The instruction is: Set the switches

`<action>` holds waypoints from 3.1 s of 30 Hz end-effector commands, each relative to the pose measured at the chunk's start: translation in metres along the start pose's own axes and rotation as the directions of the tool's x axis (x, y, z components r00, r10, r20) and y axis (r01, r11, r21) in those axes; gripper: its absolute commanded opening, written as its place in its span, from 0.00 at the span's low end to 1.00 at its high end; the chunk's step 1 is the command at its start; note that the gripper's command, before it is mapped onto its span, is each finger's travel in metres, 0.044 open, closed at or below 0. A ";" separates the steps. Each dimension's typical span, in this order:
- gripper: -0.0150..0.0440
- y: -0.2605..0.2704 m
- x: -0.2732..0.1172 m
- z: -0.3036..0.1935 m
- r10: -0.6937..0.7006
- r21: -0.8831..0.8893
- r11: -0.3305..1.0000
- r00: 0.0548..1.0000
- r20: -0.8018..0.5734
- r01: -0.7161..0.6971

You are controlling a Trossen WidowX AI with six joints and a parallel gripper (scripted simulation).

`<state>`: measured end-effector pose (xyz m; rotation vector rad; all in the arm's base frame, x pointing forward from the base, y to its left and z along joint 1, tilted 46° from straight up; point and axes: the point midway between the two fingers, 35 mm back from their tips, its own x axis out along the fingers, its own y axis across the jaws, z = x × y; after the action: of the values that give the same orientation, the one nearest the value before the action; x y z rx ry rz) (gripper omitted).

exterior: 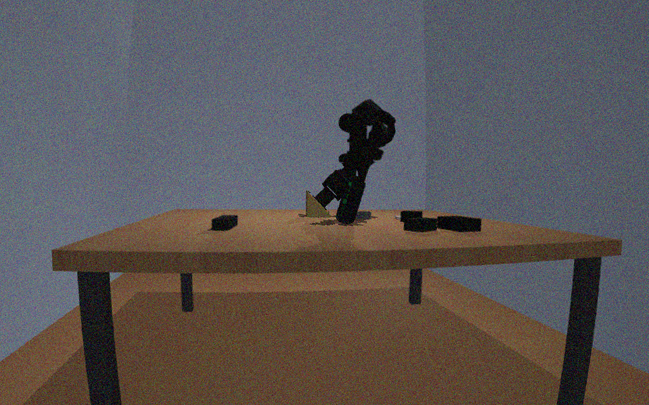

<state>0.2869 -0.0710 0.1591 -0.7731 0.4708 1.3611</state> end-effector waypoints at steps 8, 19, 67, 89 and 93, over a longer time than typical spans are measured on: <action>0.83 0.000 0.005 0.010 0.006 0.002 1.000 1.000 0.006 -0.006; 0.83 0.000 0.007 0.019 0.006 0.002 1.000 1.000 0.007 -0.006; 0.83 0.000 0.022 0.054 0.005 0.002 1.000 1.000 0.009 -0.005; 0.83 0.000 0.031 0.068 0.004 0.002 1.000 1.000 0.009 -0.004; 0.83 0.000 0.033 0.070 0.004 0.002 1.000 1.000 0.010 -0.004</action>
<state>0.2837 -0.0001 0.1842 -0.7671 0.4627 1.3656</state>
